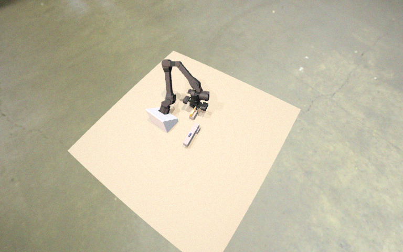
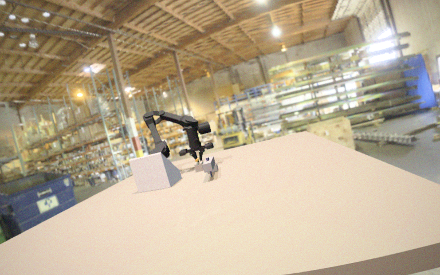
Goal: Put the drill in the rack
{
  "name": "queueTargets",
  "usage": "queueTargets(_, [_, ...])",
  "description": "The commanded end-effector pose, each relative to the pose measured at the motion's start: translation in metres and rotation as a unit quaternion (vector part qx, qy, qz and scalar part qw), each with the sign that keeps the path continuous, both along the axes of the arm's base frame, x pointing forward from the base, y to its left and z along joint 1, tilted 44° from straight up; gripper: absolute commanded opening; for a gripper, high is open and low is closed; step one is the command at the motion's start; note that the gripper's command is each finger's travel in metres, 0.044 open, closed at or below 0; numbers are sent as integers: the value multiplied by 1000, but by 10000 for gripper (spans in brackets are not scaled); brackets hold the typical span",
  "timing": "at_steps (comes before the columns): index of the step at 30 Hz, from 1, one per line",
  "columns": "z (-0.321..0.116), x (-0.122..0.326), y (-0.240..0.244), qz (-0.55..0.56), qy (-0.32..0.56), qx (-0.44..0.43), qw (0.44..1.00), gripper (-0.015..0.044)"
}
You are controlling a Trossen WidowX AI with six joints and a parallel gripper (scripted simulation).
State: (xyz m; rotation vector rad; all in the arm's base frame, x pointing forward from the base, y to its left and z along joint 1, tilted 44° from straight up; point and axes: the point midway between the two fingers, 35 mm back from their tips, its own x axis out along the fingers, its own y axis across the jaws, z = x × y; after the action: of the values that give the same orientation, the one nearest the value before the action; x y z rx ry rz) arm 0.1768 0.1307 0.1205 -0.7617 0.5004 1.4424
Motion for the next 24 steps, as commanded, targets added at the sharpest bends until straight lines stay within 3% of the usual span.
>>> queueTargets(1, [-4,1,3,-2,0,-2,1000,0])
queueTargets(24, [-17,3,12,-2,0,-1,1000,0])
